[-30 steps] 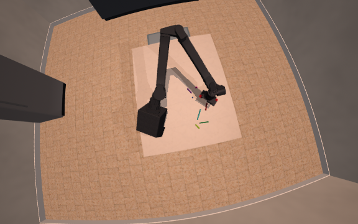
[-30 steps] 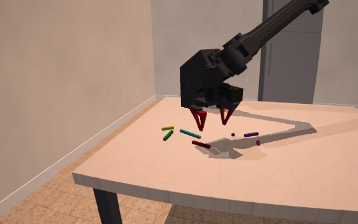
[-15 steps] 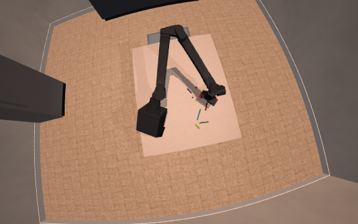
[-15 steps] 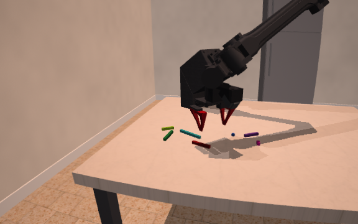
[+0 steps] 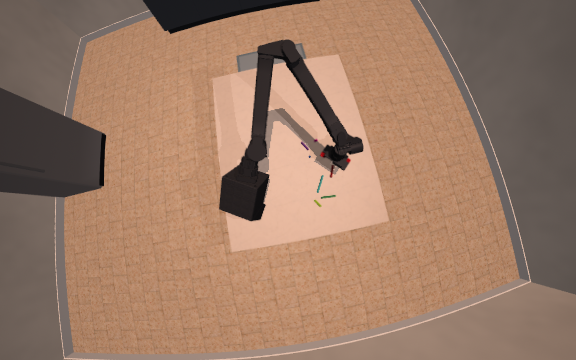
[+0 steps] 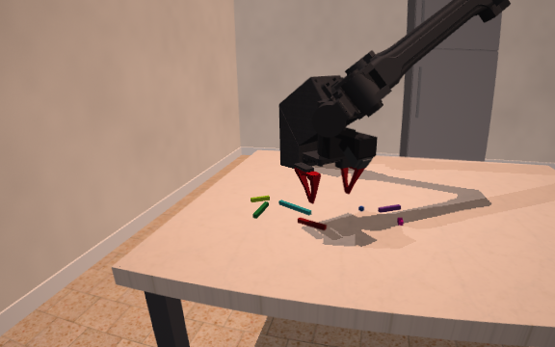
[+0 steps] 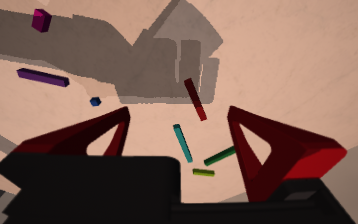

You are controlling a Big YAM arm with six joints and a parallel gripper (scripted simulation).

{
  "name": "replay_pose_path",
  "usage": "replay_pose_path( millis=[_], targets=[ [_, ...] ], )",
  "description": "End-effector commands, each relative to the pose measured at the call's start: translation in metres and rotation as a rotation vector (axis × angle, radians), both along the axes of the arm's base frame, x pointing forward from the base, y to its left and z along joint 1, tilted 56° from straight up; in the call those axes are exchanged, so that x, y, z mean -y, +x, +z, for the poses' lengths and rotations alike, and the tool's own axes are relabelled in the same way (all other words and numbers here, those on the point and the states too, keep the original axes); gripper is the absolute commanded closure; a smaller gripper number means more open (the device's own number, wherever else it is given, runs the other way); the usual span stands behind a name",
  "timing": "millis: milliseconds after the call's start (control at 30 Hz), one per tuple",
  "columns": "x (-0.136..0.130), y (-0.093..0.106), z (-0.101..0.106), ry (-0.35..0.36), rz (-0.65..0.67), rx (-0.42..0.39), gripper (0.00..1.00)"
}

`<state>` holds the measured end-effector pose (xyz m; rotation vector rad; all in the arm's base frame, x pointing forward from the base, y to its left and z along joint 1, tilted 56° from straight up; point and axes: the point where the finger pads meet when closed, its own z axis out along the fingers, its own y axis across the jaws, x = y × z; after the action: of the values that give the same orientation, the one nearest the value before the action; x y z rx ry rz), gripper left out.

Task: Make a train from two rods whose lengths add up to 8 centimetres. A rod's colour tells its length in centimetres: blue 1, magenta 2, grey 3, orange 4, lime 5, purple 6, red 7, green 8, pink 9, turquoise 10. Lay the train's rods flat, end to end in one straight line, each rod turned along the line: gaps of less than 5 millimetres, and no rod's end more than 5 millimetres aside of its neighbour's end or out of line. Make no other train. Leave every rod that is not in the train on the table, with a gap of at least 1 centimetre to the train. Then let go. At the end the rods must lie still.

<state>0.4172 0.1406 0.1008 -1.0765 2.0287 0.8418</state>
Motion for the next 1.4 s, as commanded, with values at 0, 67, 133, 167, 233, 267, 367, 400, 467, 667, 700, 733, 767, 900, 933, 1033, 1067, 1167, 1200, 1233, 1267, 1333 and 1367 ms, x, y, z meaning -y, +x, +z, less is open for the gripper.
replay_pose_path(
  millis=[0,67,133,167,233,267,367,400,467,667,700,733,767,900,933,1033,1067,1167,1200,1233,1267,1333,1367],
  targets=[
    [-0.005,0.003,0.004,0.002,0.017,0.018,0.0],
    [-0.005,0.003,0.004,0.002,0.017,0.018,0.0],
    [-0.005,0.003,0.004,0.002,0.017,0.018,0.0],
    [-0.005,0.003,0.004,0.002,0.017,0.018,0.0],
    [-0.005,0.003,0.004,0.002,0.017,0.018,0.0],
    [-0.005,0.003,0.004,0.002,0.017,0.018,0.0],
    [-0.005,0.003,0.004,0.002,0.017,0.018,0.0],
    [-0.005,0.003,0.004,0.002,0.017,0.018,0.0],
    [-0.005,0.003,0.004,0.002,0.017,0.018,0.0],
    [-0.005,0.003,0.004,0.002,0.017,0.018,0.0],
    [-0.005,0.003,0.004,0.002,0.017,0.018,0.0],
    [-0.005,0.003,0.004,0.002,0.017,0.018,0.0],
    [-0.005,0.003,0.004,0.002,0.017,0.018,0.0],
    [-0.005,0.003,0.004,0.002,0.017,0.018,0.0],
    [-0.005,0.003,0.004,0.002,0.017,0.018,0.0],
    [-0.005,0.003,0.004,0.002,0.017,0.018,0.0],
    [-0.005,0.003,0.004,0.002,0.017,0.018,0.0],
    [-0.005,0.003,0.004,0.002,0.017,0.018,0.0],
    [-0.005,0.003,0.004,0.002,0.017,0.018,0.0],
    [-0.003,0.003,0.001,0.006,0.005,0.002,0.0],
    [0.01,0.002,-0.007,0.015,-0.038,-0.028,0.0],
    [0.021,-0.005,-0.024,0.05,-0.117,-0.136,0.0],
    [0.021,-0.004,-0.024,0.049,-0.117,-0.136,0.0]
  ],
)
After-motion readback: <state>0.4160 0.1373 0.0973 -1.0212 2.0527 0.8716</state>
